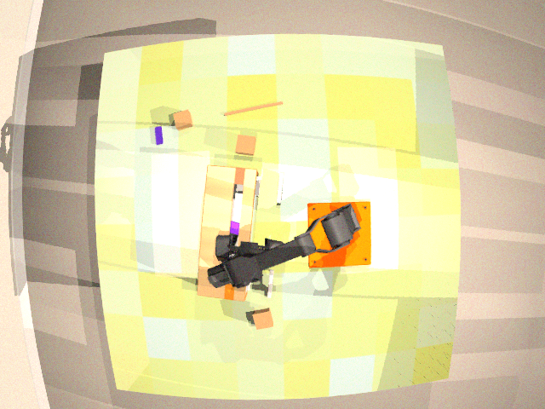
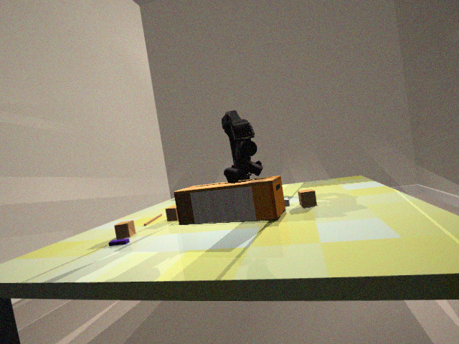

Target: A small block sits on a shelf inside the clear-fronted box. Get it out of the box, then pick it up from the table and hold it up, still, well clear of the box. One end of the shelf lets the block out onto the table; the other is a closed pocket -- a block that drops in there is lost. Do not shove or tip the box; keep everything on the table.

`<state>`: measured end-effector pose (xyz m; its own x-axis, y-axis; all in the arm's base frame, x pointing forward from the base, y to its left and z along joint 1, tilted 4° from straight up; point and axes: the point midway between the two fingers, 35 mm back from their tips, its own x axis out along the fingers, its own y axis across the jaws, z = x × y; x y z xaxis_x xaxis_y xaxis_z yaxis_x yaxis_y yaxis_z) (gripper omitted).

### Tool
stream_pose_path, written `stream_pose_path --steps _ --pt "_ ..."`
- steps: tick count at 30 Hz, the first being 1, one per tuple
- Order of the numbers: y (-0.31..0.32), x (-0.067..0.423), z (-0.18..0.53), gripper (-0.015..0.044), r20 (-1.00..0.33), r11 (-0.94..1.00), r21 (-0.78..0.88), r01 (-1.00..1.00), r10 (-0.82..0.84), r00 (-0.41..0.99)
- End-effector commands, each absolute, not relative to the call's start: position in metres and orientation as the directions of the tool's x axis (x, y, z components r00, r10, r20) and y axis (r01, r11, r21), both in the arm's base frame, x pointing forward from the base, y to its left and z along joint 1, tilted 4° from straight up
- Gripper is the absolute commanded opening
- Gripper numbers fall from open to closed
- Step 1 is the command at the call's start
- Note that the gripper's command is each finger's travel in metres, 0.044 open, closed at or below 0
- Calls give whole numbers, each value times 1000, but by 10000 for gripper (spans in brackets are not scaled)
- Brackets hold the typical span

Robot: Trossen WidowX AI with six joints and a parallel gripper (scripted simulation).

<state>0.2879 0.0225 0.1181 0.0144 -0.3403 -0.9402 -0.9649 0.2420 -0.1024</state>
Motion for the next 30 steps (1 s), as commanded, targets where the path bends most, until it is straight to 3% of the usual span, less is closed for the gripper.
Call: stream_pose_path --steps 1,30 --pt "12 285 118 400 -938 244 -105 -964 -346 14" --pt "-40 271 119 400 -936 243 -105 -964 -350 14"
